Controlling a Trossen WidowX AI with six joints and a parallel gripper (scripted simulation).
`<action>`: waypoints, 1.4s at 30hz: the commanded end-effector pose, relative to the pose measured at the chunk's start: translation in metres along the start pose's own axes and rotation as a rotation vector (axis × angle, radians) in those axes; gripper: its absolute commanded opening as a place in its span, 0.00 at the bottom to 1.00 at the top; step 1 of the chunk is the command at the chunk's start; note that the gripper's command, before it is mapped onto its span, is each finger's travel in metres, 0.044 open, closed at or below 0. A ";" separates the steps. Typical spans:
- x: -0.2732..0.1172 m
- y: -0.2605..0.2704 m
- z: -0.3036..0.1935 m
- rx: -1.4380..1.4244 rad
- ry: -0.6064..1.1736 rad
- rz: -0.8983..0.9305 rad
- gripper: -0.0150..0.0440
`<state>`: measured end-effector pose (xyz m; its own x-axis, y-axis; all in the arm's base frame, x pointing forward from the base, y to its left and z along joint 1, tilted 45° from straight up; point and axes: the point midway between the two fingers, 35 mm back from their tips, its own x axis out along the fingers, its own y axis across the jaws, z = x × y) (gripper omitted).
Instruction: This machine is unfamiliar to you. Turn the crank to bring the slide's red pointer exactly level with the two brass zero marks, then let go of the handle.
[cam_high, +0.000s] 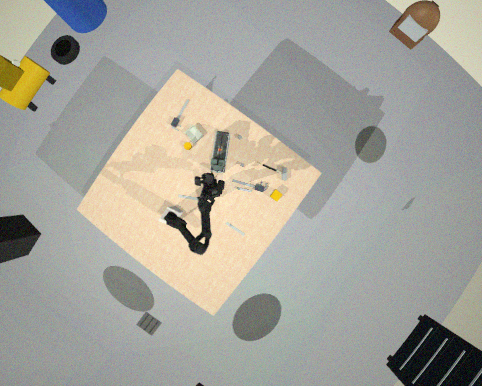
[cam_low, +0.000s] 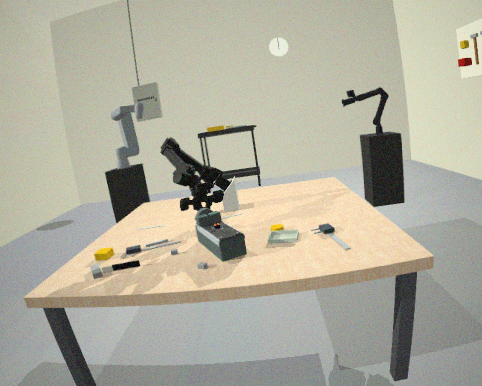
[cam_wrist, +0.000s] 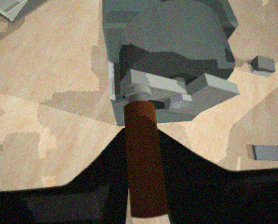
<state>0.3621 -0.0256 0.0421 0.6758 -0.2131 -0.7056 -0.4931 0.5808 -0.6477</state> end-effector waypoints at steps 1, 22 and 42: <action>0.006 0.004 -0.006 -0.006 0.011 0.012 0.25; 0.015 0.001 -0.016 -0.006 0.012 0.012 0.25; 0.015 0.002 -0.015 -0.002 0.010 0.012 0.25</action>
<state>0.3631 -0.0397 0.0265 0.6639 -0.2143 -0.7165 -0.5024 0.5819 -0.6396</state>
